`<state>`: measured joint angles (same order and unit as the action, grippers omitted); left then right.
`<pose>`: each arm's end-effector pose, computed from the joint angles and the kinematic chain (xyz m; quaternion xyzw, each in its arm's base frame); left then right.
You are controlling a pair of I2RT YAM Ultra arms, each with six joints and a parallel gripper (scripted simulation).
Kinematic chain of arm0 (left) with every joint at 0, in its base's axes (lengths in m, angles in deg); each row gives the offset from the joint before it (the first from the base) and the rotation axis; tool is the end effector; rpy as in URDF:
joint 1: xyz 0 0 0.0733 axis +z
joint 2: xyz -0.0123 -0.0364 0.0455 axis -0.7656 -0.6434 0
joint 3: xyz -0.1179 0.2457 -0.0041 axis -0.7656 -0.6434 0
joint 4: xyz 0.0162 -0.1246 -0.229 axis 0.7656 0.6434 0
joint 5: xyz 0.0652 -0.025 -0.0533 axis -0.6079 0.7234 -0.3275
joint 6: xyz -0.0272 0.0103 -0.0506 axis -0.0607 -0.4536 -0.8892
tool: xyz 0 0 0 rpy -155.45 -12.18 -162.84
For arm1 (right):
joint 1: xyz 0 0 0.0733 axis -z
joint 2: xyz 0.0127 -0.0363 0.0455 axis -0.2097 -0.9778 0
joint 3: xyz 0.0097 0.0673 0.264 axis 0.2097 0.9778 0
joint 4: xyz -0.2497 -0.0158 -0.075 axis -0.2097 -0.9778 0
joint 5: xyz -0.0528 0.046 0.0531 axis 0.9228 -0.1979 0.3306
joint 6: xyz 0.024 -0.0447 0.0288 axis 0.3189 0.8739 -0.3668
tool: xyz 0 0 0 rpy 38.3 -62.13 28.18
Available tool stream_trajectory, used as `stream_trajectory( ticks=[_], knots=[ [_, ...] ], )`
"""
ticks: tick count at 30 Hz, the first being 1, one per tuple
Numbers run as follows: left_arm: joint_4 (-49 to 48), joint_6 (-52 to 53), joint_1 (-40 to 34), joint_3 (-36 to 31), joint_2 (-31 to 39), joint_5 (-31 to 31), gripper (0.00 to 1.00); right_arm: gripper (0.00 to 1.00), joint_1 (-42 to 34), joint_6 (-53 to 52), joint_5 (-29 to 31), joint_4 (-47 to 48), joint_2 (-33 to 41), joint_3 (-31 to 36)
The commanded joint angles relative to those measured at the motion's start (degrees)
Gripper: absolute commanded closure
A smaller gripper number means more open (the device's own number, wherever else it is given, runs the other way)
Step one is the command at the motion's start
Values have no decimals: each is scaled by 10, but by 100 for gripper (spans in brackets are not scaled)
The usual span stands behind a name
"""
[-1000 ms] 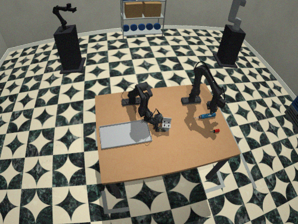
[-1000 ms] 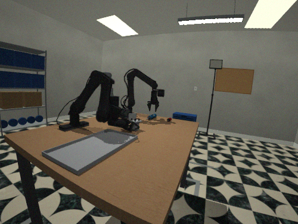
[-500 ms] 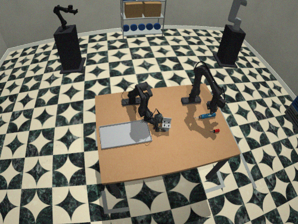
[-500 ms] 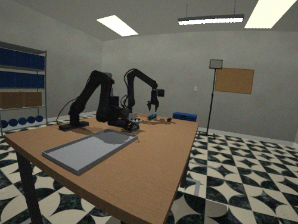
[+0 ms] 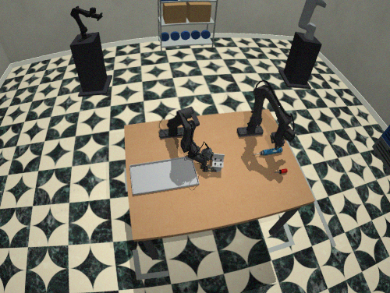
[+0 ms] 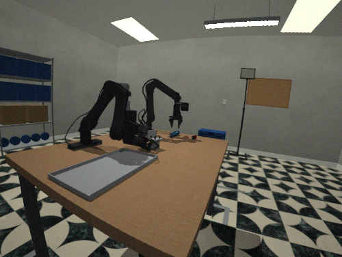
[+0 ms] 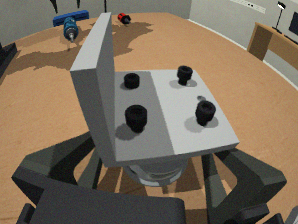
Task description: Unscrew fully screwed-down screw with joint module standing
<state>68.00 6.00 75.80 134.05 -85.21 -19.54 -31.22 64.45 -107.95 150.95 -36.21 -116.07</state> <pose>0.2116 0.1034 0.1981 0.7253 -0.6885 0.0018 0.0011 0.2738 0.1251 0.0493 -0.4071 0.6804 0.3119 0.5235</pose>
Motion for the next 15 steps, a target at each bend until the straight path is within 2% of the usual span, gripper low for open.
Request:
stream_trajectory(
  ticks=[1, 15],
  knots=[
    [0, -5, -1, 3, 3, 1, 35, 14, 9, 5, 1, -7, 12, 8],
    [0, -5, -1, 3, 3, 1, 35, 14, 9, 5, 0, -7, 6, 3]
  ],
)
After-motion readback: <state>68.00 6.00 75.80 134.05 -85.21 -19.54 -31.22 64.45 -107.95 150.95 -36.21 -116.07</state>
